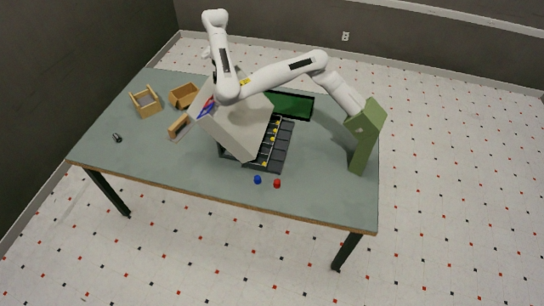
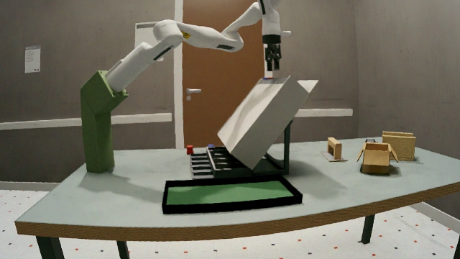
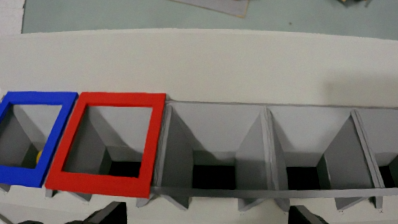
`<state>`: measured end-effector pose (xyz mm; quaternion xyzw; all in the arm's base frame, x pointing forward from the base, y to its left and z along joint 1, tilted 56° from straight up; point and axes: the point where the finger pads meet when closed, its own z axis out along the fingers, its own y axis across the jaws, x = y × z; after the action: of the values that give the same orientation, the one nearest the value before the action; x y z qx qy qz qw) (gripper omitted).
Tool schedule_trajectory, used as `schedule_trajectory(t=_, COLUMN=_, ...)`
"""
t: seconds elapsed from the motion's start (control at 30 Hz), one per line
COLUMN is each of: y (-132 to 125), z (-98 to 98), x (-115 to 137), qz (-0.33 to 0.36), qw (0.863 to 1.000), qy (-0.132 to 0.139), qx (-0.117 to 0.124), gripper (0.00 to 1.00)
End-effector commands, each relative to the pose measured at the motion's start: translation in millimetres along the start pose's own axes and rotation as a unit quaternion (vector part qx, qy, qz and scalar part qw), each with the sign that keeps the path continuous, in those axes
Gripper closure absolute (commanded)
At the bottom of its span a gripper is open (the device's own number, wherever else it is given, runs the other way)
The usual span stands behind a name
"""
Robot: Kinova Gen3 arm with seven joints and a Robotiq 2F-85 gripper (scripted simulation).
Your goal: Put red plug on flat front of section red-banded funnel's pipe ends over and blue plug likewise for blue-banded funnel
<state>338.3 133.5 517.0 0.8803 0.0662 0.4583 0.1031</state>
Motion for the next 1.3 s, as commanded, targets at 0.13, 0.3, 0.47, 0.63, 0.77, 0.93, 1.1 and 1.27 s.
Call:
schedule_trajectory(t=0.13, y=1.4, z=-4.4, x=-109.9, qz=0.0, qw=1.0, qy=0.006, qx=-0.001, gripper=0.0)
schedule_trajectory(t=0.3, y=1.5, z=-4.6, x=-112.2, qz=0.0, qw=1.0, qy=0.006, qx=-0.001, gripper=0.0)
schedule_trajectory(t=0.47, y=2.4, z=-5.6, x=-130.7, qz=0.006, qw=1.0, qy=-0.002, qx=-0.006, gripper=0.0)
schedule_trajectory(t=0.63, y=2.4, z=-5.6, x=-130.7, qz=0.006, qw=1.0, qy=-0.002, qx=-0.006, gripper=0.0)
schedule_trajectory(t=0.77, y=2.4, z=-5.6, x=-130.7, qz=0.006, qw=1.0, qy=-0.002, qx=-0.006, gripper=0.0)
schedule_trajectory(t=0.93, y=2.3, z=32.2, x=-190.0, qz=0.006, qw=1.0, qy=-0.002, qx=-0.006, gripper=0.0)
schedule_trajectory(t=1.1, y=2.0, z=47.6, x=-213.9, qz=0.006, qw=1.0, qy=-0.002, qx=-0.006, gripper=0.0)
schedule_trajectory(t=1.27, y=2.1, z=74.9, x=-257.3, qz=0.006, qw=1.0, qy=-0.002, qx=-0.006, gripper=0.0)
